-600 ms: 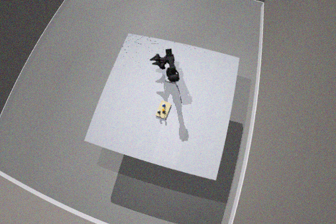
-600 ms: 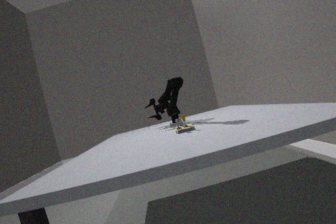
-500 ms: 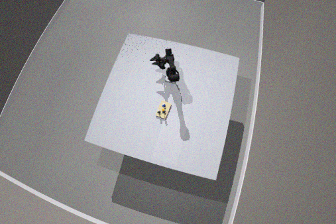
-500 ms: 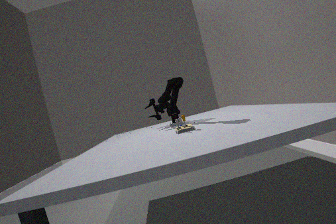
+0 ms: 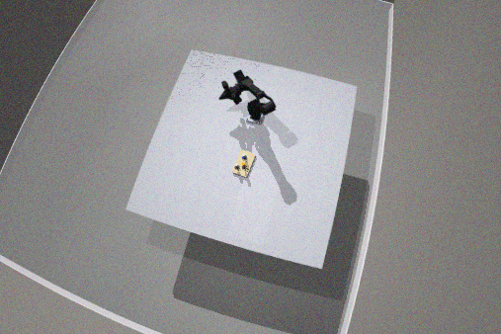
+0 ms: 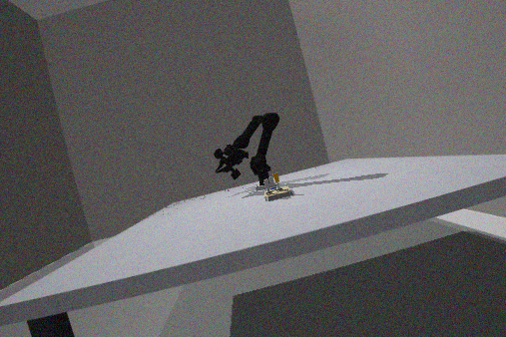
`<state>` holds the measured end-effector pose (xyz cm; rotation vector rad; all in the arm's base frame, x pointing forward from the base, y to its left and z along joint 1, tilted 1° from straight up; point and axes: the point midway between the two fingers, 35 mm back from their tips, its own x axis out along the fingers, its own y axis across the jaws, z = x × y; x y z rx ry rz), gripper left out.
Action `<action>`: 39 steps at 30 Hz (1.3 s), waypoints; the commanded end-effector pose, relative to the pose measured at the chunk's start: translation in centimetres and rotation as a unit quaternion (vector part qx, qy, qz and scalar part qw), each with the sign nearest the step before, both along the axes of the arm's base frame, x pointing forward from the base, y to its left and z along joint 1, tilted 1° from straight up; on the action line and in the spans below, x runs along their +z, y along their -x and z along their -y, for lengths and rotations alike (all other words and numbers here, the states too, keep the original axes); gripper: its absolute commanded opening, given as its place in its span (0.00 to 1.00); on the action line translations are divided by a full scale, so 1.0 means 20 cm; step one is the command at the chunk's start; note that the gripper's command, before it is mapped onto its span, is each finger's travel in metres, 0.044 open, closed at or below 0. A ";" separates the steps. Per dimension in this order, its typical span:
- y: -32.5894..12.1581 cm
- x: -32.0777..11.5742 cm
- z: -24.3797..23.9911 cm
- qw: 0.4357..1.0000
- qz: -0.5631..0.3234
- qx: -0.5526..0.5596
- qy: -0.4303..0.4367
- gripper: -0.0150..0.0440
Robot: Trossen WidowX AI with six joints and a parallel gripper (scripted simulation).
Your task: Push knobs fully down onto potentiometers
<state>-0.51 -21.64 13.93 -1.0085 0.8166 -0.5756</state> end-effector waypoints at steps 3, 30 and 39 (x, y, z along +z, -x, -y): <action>-0.11 0.00 0.03 0.996 0.030 0.033 -0.077 0.25; -0.88 -0.01 -0.10 0.876 -0.036 0.125 -0.464 0.25; -1.18 -0.02 -0.33 0.825 -0.139 0.099 -0.538 0.25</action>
